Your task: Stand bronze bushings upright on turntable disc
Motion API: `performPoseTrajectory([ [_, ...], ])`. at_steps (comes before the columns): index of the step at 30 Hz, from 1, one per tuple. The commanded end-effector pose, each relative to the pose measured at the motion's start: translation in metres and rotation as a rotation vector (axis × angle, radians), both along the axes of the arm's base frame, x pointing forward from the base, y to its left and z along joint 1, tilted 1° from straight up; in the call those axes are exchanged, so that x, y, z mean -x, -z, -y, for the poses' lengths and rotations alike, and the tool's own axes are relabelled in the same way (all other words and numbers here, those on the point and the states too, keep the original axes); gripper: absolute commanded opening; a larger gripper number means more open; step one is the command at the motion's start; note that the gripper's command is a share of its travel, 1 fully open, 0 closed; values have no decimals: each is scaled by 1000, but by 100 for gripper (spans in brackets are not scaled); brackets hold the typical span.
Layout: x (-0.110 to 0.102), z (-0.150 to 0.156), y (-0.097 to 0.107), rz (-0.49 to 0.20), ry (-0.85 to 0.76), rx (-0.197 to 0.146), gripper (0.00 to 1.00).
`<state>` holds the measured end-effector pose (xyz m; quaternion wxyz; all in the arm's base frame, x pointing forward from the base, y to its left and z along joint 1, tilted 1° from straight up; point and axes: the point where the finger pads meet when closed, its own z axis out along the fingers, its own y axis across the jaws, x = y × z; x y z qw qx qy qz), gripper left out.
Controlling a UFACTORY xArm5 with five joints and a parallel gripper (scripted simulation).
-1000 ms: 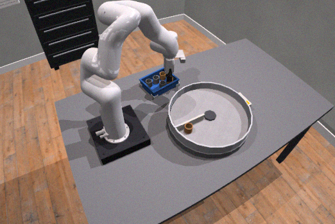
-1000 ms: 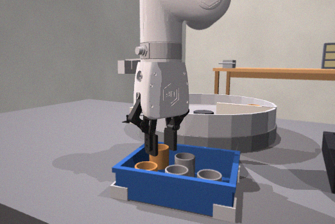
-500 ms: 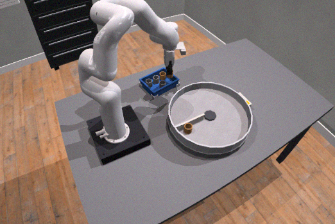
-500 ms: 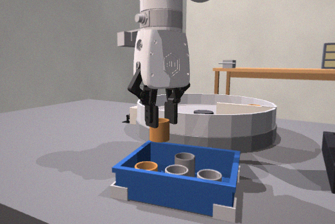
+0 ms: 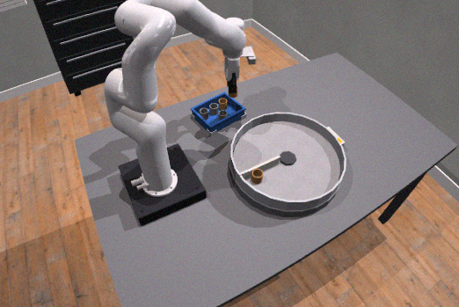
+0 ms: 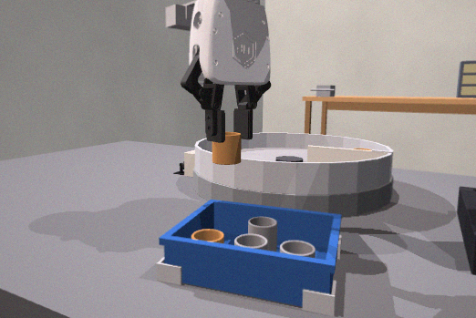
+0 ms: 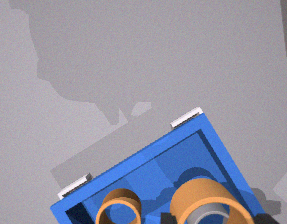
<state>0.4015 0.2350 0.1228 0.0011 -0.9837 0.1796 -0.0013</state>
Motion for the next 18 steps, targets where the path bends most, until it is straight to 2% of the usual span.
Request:
performPoseTrajectory([
  [1,-1,-1,-7,4,0,-3,0],
  [18,-1,-1,-9,4,0,-3,0],
])
